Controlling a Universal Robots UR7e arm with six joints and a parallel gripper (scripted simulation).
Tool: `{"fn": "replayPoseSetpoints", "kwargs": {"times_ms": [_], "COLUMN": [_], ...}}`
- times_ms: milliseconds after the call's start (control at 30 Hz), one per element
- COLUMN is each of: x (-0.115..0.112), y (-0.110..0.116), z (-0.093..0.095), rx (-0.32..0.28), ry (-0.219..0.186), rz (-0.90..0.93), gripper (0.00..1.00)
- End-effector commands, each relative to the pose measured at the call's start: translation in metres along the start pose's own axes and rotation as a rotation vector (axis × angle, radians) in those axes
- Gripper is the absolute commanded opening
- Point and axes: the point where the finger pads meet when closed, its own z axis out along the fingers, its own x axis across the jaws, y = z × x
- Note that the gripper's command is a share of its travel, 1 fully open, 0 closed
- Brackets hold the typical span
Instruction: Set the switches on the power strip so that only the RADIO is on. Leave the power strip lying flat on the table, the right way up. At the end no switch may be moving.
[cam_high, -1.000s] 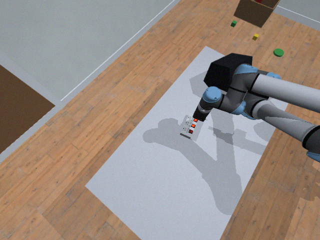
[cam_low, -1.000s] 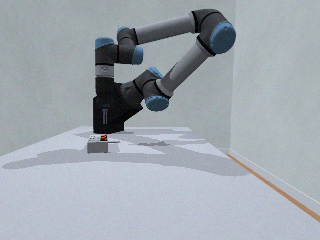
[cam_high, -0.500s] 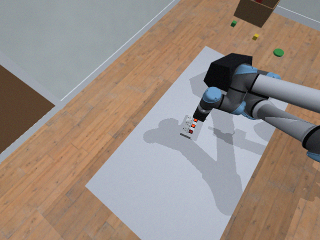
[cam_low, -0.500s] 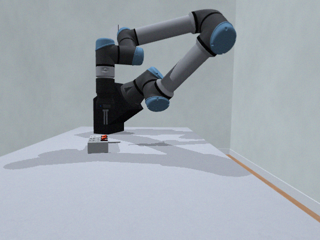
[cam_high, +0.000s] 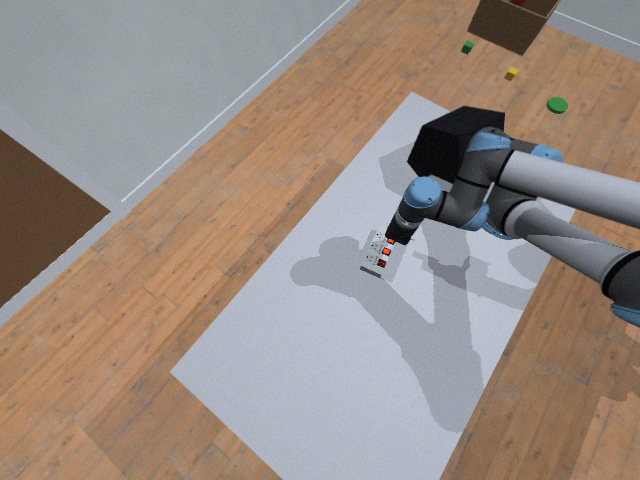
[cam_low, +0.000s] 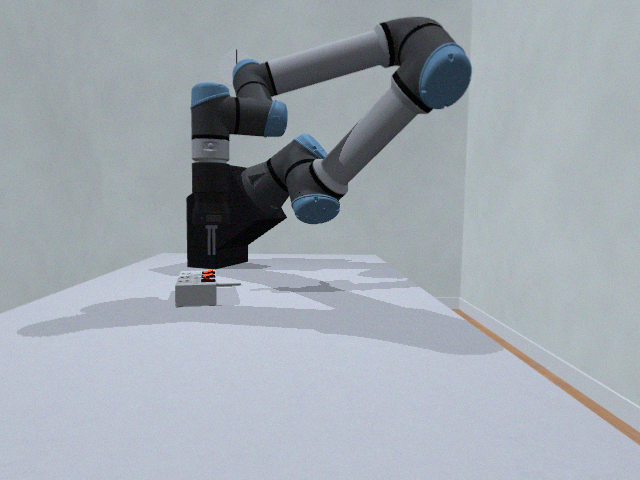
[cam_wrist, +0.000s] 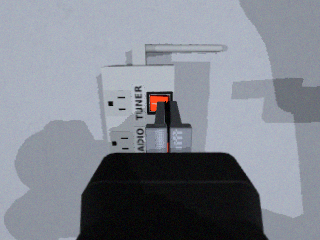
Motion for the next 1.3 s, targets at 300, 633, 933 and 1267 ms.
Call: {"fn": "replayPoseSetpoints", "kwargs": {"times_ms": [300,633,933,1267], "x": [0.0,0.0,0.0,-0.001], "y": [-0.001,-0.001,-0.001,-0.001], "z": [0.019,0.028,0.03,0.03], "rx": [0.0,0.0,-0.001,-0.001], "ry": [0.002,0.002,0.001,0.0], "rz": [0.004,0.004,0.003,0.003], "gripper": [0.0,0.0,0.0,0.0]}}
